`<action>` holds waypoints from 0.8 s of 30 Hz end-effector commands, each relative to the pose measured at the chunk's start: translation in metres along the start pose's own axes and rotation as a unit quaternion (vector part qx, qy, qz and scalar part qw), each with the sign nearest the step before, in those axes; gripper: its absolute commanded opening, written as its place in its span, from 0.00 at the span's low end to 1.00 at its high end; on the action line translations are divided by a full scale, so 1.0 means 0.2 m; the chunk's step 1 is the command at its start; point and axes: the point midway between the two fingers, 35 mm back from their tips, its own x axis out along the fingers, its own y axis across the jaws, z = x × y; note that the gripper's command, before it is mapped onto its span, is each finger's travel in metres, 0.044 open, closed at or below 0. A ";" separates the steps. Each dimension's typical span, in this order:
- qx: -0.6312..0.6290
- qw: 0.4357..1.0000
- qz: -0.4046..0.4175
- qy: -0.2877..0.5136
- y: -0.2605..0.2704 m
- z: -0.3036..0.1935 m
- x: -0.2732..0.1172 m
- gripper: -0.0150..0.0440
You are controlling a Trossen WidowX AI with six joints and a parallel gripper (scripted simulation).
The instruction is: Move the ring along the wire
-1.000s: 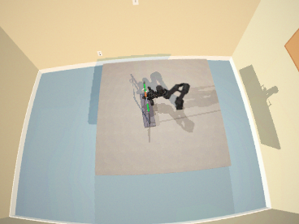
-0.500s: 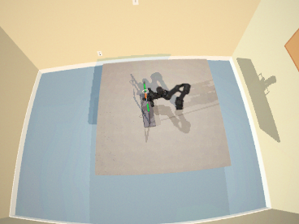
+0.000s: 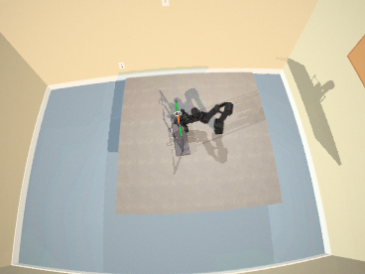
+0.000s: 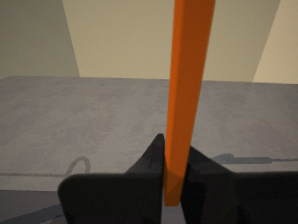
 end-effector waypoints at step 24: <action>0.003 1.000 -0.001 0.000 0.14 0.01 0.00 0.00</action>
